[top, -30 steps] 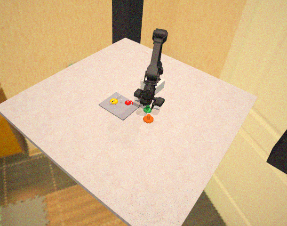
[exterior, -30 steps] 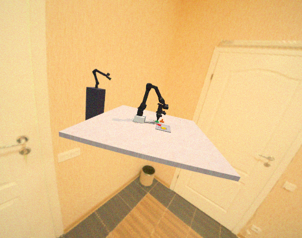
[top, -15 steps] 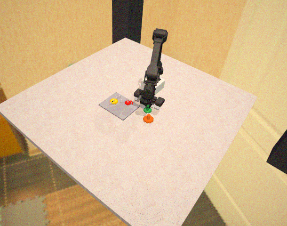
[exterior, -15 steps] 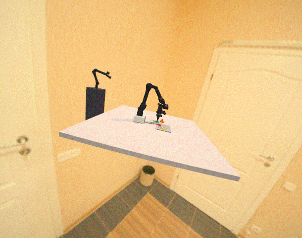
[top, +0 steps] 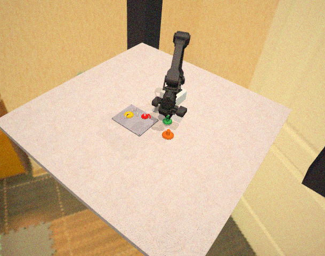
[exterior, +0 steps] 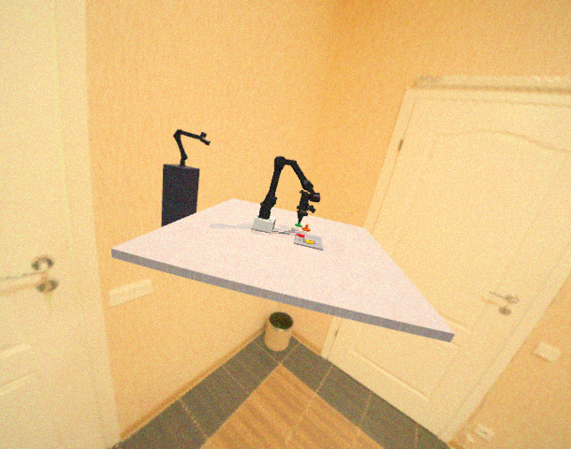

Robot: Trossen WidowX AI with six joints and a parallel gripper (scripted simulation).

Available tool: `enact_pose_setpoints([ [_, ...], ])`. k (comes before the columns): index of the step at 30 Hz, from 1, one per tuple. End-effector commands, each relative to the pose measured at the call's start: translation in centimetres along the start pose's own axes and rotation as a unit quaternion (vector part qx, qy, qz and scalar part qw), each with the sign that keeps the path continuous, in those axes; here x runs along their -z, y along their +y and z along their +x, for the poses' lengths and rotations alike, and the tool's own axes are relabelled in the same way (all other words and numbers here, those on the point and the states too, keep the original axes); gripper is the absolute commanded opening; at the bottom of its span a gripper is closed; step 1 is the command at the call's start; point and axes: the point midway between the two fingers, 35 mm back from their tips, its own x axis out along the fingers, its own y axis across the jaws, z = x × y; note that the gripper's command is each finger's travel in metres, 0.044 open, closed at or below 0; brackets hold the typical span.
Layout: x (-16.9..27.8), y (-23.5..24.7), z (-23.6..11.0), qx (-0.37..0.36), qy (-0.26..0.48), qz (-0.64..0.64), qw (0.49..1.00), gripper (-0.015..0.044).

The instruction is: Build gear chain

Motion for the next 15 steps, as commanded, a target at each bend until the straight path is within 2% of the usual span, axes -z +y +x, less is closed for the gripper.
enact_pose_setpoints([
  [1,-0.2,0.0,-1.4,0.0,-0.003,0.002,1.0,0.0],
  [15,0.0,0.0,-5.4,0.0,-0.003,0.002,1.0,0.0],
])
